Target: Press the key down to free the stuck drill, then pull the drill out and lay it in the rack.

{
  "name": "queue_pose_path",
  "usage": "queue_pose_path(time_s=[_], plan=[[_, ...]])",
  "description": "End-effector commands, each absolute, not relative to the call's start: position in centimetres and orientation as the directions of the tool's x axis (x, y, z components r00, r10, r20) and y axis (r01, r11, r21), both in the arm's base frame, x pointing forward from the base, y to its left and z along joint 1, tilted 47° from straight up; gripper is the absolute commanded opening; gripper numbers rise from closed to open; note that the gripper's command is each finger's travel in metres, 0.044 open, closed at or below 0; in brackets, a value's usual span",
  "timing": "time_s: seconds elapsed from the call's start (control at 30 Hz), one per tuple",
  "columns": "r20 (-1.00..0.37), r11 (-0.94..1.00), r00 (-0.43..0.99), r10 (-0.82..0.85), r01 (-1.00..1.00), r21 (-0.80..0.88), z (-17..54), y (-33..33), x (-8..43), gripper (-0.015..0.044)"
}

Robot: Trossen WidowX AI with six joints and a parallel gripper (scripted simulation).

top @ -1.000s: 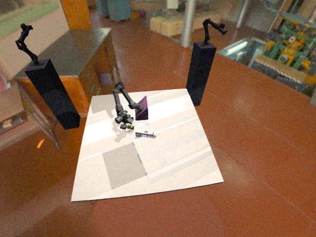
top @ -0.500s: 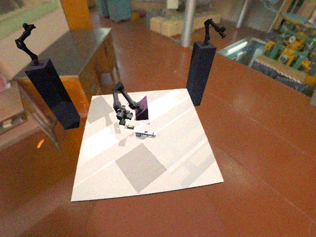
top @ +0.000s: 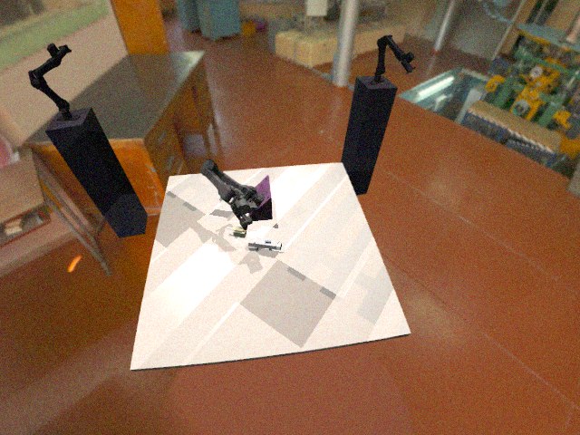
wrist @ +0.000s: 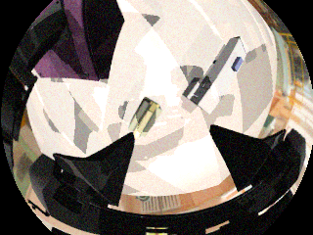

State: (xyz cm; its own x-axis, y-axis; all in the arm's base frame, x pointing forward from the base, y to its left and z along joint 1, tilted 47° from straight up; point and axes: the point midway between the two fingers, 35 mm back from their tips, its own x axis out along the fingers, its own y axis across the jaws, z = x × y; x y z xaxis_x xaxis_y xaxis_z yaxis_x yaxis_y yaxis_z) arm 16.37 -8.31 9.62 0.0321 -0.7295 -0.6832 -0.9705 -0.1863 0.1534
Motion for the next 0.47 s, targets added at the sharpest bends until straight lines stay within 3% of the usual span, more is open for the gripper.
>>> queue_pose_path(time_s=[0.0,0.23,0.43], plan=[[-0.664,-0.347,0.088,-0.742,-0.899,0.268,9.1,-5.8,17.2,0.044],[-0.604,-0.597,0.238,-0.76,-0.623,0.506,7.8,-0.3,17.6,0.044],[-0.532,-0.658,0.401,-0.746,-0.318,0.682,6.9,4.1,16.5,0.044]])
